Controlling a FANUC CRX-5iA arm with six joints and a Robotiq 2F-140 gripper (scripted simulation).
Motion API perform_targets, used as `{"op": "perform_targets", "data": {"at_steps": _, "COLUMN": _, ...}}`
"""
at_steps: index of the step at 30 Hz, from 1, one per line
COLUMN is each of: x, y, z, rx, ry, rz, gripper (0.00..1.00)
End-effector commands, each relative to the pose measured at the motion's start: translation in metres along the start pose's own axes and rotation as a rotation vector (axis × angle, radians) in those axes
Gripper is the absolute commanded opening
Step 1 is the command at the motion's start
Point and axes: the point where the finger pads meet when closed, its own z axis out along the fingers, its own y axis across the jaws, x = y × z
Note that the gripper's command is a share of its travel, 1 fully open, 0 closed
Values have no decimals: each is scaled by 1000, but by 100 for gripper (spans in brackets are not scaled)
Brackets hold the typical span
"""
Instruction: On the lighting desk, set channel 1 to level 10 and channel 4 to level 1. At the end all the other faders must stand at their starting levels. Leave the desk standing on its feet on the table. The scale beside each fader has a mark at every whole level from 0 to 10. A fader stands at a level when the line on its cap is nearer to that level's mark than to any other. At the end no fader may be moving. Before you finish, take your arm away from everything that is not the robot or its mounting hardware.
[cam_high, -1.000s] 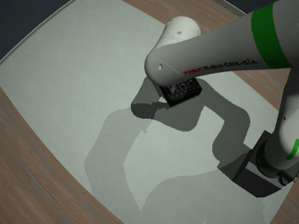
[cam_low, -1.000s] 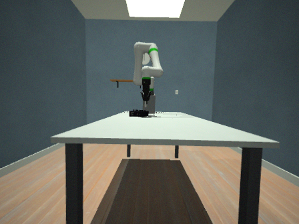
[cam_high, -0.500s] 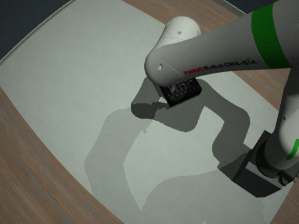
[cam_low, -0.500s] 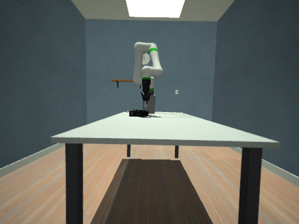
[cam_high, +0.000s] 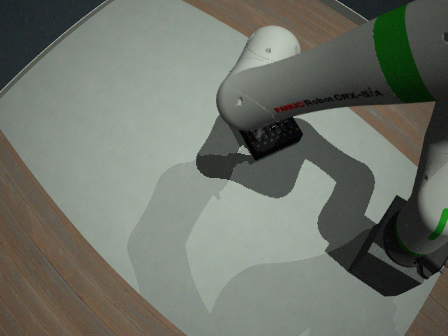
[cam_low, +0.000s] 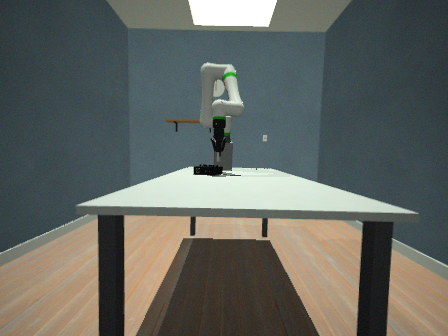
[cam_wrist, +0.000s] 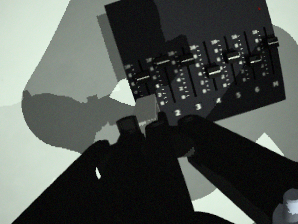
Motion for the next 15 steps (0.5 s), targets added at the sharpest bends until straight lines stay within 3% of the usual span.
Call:
{"op": "perform_targets", "data": {"at_steps": 1, "x": 0, "y": 0, "z": 0, "rx": 0, "ry": 0, "rz": 0, "gripper": 0}}
{"op": "perform_targets", "data": {"at_steps": 15, "x": 0, "y": 0, "z": 10, "rx": 0, "ry": 0, "rz": 0, "gripper": 0}}
